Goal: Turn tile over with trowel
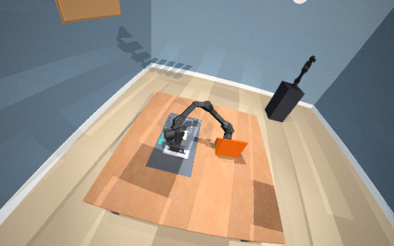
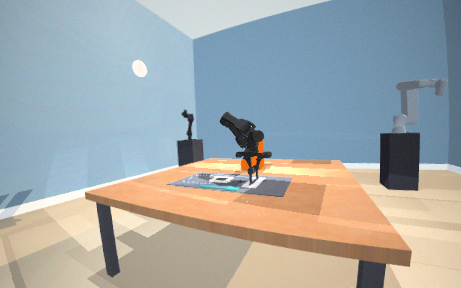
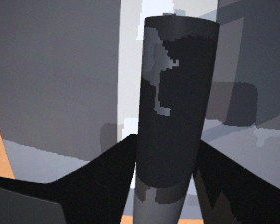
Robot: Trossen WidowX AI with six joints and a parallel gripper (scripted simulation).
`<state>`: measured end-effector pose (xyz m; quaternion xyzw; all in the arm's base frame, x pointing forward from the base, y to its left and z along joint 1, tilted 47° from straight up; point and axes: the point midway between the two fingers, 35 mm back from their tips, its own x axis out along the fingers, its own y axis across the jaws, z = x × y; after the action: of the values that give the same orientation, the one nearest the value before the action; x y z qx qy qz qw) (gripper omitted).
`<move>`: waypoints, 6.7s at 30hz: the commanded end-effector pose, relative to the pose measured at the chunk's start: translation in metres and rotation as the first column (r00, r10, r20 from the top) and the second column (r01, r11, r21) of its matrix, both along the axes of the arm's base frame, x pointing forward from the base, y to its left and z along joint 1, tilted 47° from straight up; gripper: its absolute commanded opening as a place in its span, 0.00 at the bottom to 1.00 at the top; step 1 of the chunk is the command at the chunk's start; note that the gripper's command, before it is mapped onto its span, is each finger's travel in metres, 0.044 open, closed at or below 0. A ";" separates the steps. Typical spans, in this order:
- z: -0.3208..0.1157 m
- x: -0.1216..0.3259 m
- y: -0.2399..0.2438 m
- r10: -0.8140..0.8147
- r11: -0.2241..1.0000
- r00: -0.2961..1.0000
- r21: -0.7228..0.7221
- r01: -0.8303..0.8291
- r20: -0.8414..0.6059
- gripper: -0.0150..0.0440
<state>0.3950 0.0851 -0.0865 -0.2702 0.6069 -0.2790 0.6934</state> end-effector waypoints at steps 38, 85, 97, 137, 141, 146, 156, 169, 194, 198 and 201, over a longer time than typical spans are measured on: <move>-0.001 0.000 -0.002 -0.352 0.936 0.871 0.117 0.332 0.342 0.71; 0.000 0.001 -0.002 -0.326 0.945 0.890 0.104 0.309 0.318 0.71; 0.000 0.001 -0.002 -0.326 0.945 0.890 0.103 0.309 0.318 0.47; -0.001 0.001 -0.002 -0.669 0.719 0.434 0.379 0.582 0.603 0.47; -0.001 0.001 -0.002 -0.684 0.700 0.396 0.400 0.591 0.613 0.47; -0.001 0.001 -0.002 -0.684 0.700 0.396 0.400 0.591 0.613 0.61; -0.001 0.001 -0.002 -0.684 0.700 0.396 0.400 0.591 0.613 0.71; 0.006 0.000 0.005 -0.684 0.700 0.396 0.400 0.591 0.613 0.71; -0.015 -0.007 0.024 -0.721 0.686 0.488 0.609 0.399 0.492 0.76; -0.020 -0.008 0.018 -0.708 0.679 0.509 0.669 0.303 0.489 0.76; -0.019 -0.010 0.013 -0.693 0.674 0.521 0.704 0.223 0.499 0.76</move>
<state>0.3869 0.1042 -0.1083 0.2471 0.3869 -0.3941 0.7962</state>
